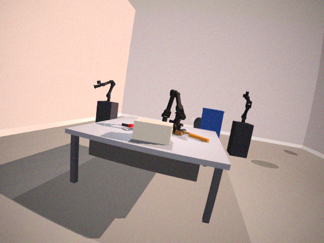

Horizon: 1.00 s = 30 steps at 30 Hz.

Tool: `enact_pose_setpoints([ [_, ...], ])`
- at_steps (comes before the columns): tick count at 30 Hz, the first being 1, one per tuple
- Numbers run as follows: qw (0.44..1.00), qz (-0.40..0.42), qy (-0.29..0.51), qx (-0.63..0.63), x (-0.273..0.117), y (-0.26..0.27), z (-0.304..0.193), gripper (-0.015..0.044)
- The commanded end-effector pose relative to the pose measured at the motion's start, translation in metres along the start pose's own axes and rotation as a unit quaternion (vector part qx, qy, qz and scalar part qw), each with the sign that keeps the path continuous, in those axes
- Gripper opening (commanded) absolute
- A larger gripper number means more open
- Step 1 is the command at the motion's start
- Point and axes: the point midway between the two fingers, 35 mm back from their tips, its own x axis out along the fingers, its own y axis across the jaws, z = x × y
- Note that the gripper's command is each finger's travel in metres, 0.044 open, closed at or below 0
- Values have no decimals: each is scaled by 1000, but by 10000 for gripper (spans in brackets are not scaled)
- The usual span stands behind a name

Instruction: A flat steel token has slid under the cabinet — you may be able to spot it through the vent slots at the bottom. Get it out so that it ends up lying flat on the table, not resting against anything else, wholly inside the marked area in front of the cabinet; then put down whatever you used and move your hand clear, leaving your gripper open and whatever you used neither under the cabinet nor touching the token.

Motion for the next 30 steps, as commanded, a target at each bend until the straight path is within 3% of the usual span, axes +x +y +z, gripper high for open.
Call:
enact_pose_setpoints([
  [1, 1000, -1, -1, 0, -1, 0, 0, 270],
  [8, 1000, -1, -1, 0, -6, 0, 0, 270],
  [25, 1000, -1, -1, 8, -69, 0, 2, 270],
  [30, 1000, 0, -1, 10, -72, 0, 2, 270],
])
